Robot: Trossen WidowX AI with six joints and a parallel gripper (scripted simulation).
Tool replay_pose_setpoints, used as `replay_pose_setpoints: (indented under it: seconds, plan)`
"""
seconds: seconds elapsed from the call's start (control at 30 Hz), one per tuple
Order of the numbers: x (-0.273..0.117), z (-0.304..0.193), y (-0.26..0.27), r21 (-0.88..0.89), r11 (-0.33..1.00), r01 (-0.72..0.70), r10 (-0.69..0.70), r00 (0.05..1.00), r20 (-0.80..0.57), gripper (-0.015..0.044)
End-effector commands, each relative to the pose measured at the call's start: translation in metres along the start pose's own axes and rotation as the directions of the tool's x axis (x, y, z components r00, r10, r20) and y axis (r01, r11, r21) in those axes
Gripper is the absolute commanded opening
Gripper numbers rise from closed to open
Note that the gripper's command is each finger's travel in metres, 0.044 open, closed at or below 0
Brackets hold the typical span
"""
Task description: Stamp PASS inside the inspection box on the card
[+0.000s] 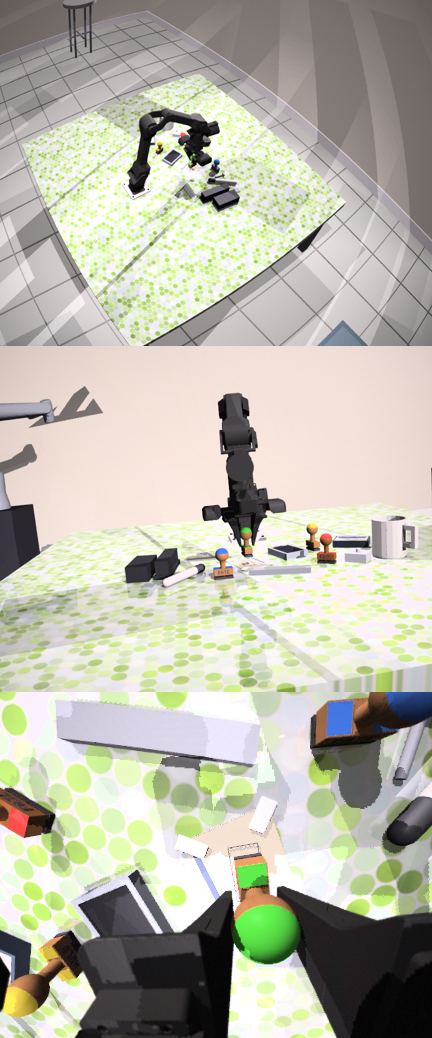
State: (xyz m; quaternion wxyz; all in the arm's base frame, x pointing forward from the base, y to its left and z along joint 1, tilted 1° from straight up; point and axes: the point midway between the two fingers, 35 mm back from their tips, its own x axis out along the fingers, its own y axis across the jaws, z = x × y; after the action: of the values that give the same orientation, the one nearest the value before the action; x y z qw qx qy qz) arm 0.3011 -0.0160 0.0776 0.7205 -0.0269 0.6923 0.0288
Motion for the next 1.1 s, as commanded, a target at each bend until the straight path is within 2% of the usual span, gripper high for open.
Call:
replay_pose_setpoints:
  seconds: [0.0,1.07]
  plan:
    - [0.003,0.0,0.001,-0.004,1.0,-0.004,0.004,1.0,0.001,0.0]
    - [0.018,-0.002,0.001,-0.004,1.0,-0.005,0.005,1.0,0.004,0.0]
